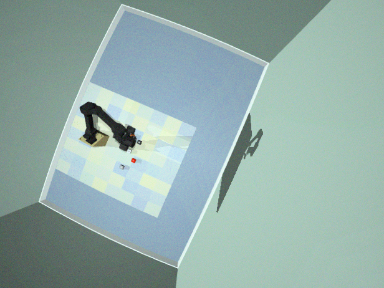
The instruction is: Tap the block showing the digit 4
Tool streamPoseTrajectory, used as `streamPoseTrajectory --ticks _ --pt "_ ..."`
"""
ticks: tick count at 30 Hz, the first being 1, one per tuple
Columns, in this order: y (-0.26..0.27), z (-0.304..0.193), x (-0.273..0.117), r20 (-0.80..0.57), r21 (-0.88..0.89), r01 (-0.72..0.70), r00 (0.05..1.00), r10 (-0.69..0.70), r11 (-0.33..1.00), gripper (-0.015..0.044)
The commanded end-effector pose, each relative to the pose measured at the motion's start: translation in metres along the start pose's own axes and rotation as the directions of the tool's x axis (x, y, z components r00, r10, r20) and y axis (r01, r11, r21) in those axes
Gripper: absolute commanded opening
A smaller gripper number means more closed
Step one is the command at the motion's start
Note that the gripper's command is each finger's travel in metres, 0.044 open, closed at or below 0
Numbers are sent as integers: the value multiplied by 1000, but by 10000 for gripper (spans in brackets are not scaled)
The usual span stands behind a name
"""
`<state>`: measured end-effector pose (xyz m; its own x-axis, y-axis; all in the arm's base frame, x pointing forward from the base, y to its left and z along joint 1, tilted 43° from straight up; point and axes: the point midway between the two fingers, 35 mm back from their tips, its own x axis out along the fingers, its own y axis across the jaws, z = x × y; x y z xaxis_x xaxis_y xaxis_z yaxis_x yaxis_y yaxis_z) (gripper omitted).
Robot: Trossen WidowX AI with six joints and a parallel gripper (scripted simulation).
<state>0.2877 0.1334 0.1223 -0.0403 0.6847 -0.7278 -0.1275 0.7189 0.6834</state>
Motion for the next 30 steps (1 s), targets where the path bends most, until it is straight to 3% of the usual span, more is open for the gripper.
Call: streamPoseTrajectory --ticks 1,22,30 --pt "-15 24 4 -11 10 -2 1000 2 1000 400" --pt "-17 25 4 -11 10 -1 1000 1 1000 400" --pt "-147 41 1 -4 10 26 1000 -26 1000 400"
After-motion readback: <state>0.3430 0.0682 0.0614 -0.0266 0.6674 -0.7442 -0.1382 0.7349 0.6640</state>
